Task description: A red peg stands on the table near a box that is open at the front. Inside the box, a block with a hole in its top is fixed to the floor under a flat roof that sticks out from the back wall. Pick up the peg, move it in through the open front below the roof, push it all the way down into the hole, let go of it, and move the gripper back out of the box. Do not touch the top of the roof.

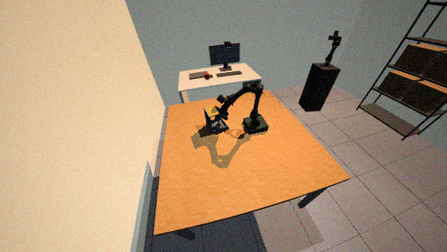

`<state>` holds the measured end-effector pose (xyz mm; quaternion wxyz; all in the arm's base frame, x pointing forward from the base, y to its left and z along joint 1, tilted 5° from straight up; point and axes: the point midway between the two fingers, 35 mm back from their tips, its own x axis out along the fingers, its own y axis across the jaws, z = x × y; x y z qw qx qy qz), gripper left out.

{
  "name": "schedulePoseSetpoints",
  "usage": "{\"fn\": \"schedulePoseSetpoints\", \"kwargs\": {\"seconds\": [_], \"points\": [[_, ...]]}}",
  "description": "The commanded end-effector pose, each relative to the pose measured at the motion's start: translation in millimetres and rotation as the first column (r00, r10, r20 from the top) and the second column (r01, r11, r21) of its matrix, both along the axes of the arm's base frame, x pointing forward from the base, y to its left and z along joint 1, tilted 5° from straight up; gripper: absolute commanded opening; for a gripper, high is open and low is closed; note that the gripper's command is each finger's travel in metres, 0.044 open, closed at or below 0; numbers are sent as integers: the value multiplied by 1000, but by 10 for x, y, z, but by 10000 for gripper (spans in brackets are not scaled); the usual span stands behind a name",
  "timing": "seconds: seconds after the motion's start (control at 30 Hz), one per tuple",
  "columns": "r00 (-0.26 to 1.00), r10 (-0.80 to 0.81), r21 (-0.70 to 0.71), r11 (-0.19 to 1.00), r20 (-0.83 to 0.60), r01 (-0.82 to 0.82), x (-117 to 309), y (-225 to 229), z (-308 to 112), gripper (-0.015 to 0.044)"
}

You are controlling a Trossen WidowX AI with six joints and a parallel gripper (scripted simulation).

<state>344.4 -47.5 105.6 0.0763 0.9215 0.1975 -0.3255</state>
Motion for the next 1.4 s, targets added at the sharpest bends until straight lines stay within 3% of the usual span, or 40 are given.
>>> {"fn": "schedulePoseSetpoints", "kwargs": {"seconds": [0.0,1.37], "points": [[1000,-4,2,1000,-2,4,37,9,-1,0],[1000,-4,2,1000,-1,4,191,34,-29,0]]}}
